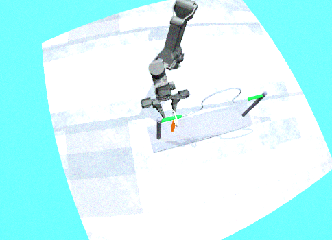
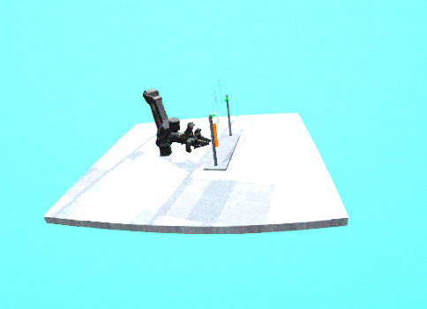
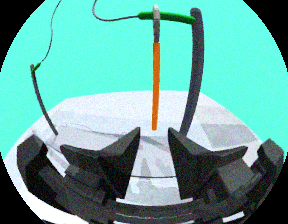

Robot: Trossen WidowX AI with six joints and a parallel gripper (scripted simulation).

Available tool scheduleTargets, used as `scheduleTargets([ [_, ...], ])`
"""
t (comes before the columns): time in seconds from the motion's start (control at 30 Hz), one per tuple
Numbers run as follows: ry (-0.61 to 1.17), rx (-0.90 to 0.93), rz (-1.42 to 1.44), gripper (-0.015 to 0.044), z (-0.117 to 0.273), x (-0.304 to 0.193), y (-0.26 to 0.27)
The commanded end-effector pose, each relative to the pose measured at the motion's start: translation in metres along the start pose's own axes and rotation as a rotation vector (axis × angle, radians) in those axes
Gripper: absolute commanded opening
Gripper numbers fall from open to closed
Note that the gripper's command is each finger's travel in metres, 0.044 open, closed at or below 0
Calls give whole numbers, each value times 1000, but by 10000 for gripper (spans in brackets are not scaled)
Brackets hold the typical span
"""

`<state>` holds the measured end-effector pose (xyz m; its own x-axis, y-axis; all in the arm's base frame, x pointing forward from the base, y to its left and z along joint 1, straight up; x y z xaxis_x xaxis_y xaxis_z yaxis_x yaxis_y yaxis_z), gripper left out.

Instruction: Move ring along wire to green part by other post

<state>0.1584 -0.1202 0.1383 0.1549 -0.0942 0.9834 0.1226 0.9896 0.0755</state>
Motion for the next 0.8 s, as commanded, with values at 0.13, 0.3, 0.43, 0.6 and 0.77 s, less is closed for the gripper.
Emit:
scheduleTargets([
  [0.13, -3, -5, 0, 160, -11, 3, -2],
  [0.3, -4, -5, 0, 160, -18, 4, -2],
  [0.43, -4, -5, 0, 160, -24, 4, -3],
  [0.6, -5, -4, 0, 160, -32, 4, -3],
  [0.77, -5, -4, 0, 160, -39, 4, -2],
])
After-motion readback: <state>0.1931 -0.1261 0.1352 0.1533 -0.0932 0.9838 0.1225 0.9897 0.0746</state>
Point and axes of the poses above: the point midway between the two fingers, 35 mm back from their tips, its own z axis back along the fingers, its own y axis across the jaws, x = y × z, the point moved 10 cm from there along z, back along the fingers, and after that the axes turned 5 degrees about -z, right-handed, at the moved point
